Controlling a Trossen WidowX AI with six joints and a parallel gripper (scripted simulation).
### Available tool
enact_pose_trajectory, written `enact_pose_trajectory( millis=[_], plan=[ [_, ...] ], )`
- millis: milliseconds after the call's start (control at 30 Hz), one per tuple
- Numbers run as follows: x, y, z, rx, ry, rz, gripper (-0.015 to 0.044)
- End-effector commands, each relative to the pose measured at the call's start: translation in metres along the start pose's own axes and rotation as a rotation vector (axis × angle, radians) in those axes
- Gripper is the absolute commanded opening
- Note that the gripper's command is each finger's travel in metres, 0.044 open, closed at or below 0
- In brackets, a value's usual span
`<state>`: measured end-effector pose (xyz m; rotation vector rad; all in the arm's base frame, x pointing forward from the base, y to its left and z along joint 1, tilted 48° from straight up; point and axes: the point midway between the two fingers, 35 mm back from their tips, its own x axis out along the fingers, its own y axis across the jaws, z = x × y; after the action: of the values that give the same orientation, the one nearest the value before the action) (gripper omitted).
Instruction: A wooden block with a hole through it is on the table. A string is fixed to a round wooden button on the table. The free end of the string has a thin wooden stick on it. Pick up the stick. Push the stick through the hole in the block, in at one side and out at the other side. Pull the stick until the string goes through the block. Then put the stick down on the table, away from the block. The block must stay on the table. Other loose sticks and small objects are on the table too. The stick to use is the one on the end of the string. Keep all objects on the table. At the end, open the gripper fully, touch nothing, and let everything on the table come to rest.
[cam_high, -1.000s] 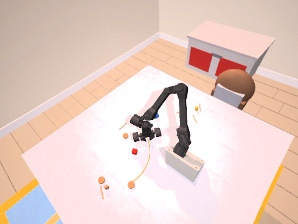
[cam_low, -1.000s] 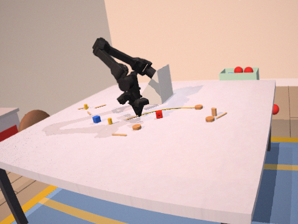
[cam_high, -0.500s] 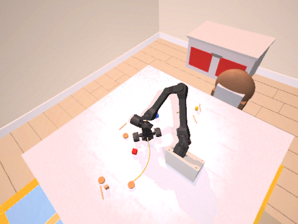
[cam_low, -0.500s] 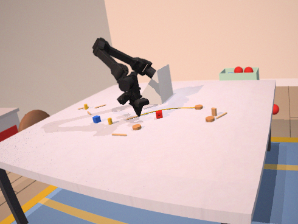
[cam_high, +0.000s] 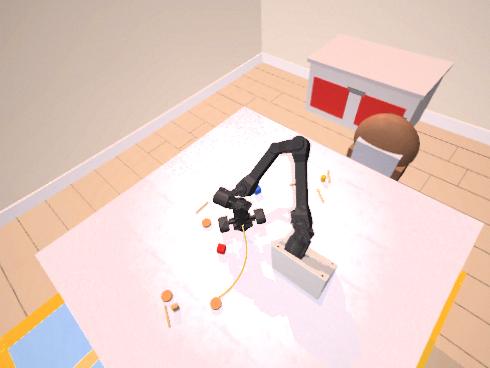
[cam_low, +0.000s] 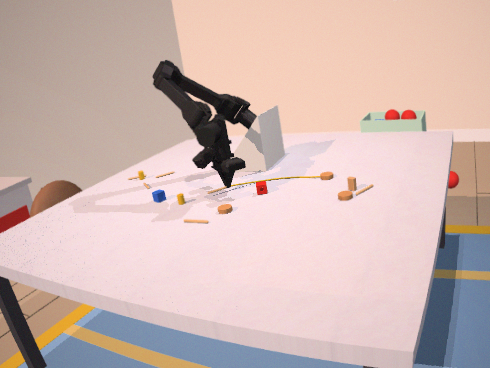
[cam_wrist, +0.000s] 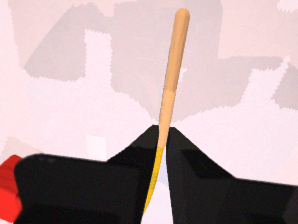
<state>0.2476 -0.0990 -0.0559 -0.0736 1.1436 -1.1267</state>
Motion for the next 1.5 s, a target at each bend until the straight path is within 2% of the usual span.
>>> enact_pose_trajectory(
  millis=[0, 1133, 1467],
  plan=[
    [-0.006, 0.003, 0.002, 0.009, 0.000, 0.009, 0.0000],
    [-0.049, 0.001, 0.002, 0.010, 0.000, 0.008, 0.0000],
    [-0.046, 0.000, 0.000, -0.017, -0.001, 0.000, 0.0000]
  ],
)
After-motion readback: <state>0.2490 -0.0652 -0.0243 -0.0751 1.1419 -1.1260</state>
